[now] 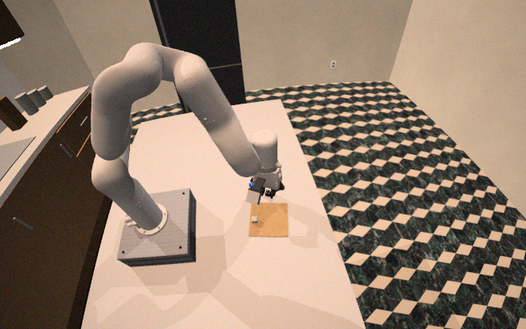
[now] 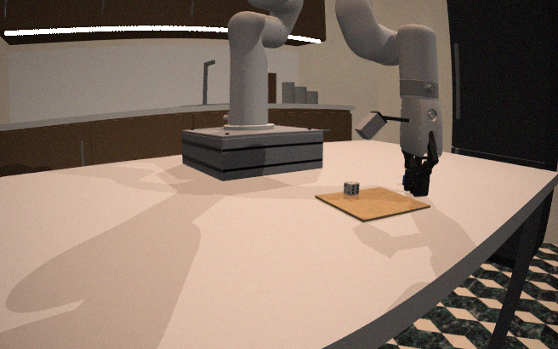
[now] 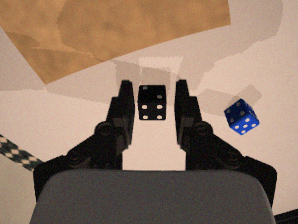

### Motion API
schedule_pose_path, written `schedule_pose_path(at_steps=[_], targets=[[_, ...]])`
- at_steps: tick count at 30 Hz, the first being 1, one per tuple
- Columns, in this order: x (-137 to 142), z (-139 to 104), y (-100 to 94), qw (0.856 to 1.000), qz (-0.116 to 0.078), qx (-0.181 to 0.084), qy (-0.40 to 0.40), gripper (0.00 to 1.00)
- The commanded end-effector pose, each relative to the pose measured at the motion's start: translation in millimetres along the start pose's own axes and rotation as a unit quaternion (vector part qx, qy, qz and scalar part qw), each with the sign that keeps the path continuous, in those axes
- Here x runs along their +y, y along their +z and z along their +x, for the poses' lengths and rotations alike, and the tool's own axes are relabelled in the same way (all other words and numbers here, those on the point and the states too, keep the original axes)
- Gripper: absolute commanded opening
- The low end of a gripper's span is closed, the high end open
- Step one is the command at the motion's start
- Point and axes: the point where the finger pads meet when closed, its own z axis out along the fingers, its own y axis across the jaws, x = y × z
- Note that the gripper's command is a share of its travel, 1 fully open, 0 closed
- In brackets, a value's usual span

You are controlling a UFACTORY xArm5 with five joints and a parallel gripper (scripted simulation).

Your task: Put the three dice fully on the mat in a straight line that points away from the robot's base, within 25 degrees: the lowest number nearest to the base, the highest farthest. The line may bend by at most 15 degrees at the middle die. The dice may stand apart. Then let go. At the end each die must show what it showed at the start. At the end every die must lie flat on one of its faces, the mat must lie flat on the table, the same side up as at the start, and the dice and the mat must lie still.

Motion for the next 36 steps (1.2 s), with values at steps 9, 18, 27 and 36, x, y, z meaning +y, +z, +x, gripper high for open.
schedule_pose_path(at_steps=[9, 18, 27, 36], targets=[[-1.0, -0.9, -1.1, 1.000, 0.001, -0.001, 0.000, 0.36], [-1.0, -0.9, -1.1, 1.000, 0.001, -0.001, 0.000, 0.15], [-1.0, -0.9, -1.1, 1.000, 0.001, -0.001, 0.000, 0.15], [-1.0, -0.9, -1.1, 1.000, 0.001, -0.001, 0.000, 0.15]])
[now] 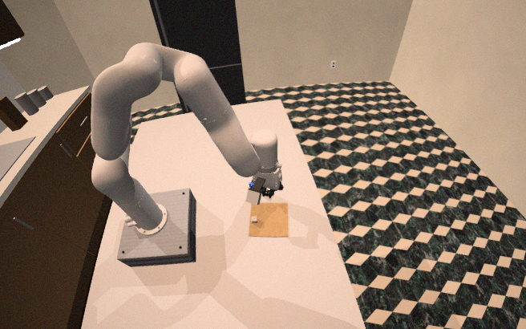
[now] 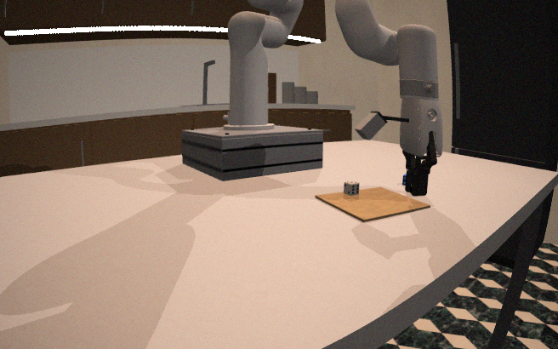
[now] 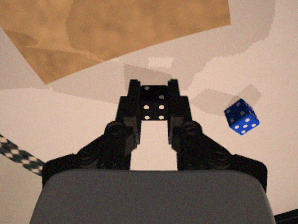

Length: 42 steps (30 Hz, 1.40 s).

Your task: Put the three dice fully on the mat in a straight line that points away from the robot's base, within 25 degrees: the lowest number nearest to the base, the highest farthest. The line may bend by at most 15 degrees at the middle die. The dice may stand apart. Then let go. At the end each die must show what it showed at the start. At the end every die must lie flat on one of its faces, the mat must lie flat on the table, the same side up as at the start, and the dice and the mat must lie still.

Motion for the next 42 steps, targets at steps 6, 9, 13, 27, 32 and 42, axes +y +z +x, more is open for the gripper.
schedule_pose_path(at_steps=[6, 9, 13, 27, 32, 42], targets=[[-1, -1, -1.1, 1.000, 0.001, -0.001, 0.000, 0.15], [-1, -1, -1.1, 1.000, 0.001, -0.001, 0.000, 0.15], [-1, -1, -4.4, 1.000, 0.001, -0.001, 0.000, 0.15], [-1, -1, -78.3, 1.000, 0.001, -0.001, 0.000, 0.15], [-1, -1, -98.7, 1.000, 0.001, -0.001, 0.000, 0.15], [-1, -1, -100.4, 1.000, 0.001, -0.001, 0.000, 0.15]])
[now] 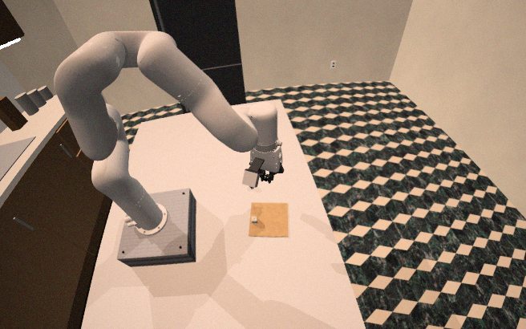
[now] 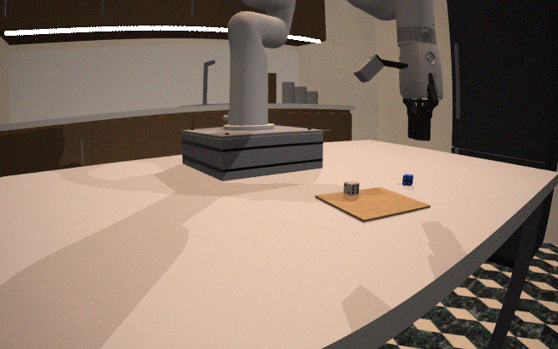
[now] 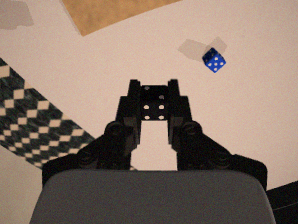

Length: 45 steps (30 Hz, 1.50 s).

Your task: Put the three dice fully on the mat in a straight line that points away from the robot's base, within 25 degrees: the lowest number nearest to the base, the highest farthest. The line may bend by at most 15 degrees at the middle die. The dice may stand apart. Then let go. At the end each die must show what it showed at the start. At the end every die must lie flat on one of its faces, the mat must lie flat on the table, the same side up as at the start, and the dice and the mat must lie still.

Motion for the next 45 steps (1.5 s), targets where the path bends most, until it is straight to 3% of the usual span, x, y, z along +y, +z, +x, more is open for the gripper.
schedule_pose_path(at_steps=[1, 6, 14, 16, 18, 21, 22, 24, 26, 27, 28, 31, 33, 36, 45], targets=[[-1, -1, -2.1, 1.000, 0.002, -0.002, 0.000, 0.15], [-7, 11, -2.8, 0.998, 0.002, -0.002, 0.064, 0.15], [-20, 38, -4.3, 0.978, 0.001, -0.002, 0.209, 0.15], [-20, 38, -4.3, 0.978, 0.001, -0.002, 0.209, 0.15], [-25, 50, -4.9, 0.963, 0.001, -0.002, 0.269, 0.15], [-27, 55, -5.2, 0.956, 0.001, -0.002, 0.295, 0.15], [-29, 62, -5.5, 0.945, 0.001, -0.002, 0.328, 0.15], [-30, 65, -5.6, 0.939, 0.001, -0.002, 0.345, 0.15], [-33, 74, -6.0, 0.921, 0.001, -0.002, 0.390, 0.15], [-33, 75, -6.0, 0.921, 0.001, -0.002, 0.390, 0.15], [-35, 81, -6.3, 0.907, 0.001, -0.003, 0.421, 0.15], [-37, 90, -6.7, 0.887, 0.001, -0.003, 0.462, 0.15], [-37, 90, -6.7, 0.887, 0.001, -0.003, 0.462, 0.15], [-40, 101, -7.1, 0.858, 0.001, -0.003, 0.514, 0.15], [-40, 102, -7.2, 0.855, 0.001, -0.003, 0.518, 0.15]])
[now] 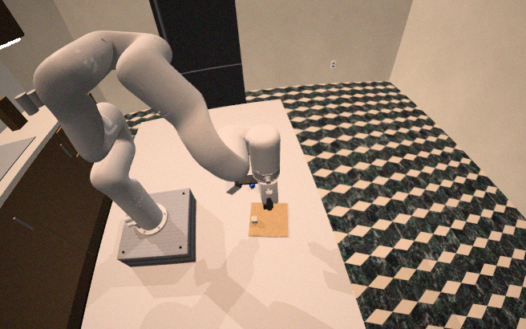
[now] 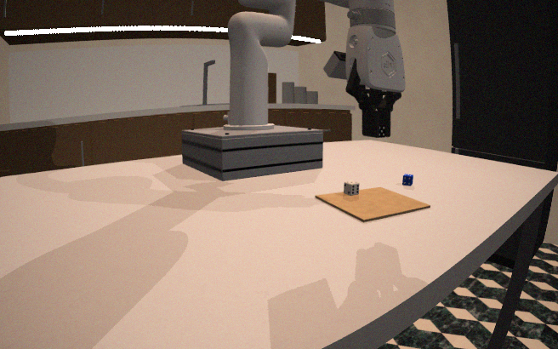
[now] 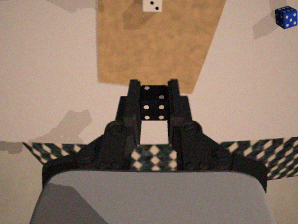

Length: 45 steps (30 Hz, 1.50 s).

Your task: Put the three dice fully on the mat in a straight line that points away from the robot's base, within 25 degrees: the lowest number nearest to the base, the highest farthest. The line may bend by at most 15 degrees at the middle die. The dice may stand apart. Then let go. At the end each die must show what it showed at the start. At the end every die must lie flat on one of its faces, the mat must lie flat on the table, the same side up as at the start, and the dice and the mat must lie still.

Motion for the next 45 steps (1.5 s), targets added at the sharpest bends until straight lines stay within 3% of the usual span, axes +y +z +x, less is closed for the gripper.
schedule_pose_path(at_steps=[1, 12, 34, 45], targets=[[-1, -1, -1.2, 1.000, 0.000, -0.002, 0.003, 0.15], [-1, -1, 6.4, 1.000, 0.000, -0.002, 0.003, 0.15], [-1, -1, 87.5, 1.000, 0.000, -0.002, 0.003, 0.15], [-1, -1, 94.4, 1.000, 0.000, -0.002, 0.003, 0.15]])
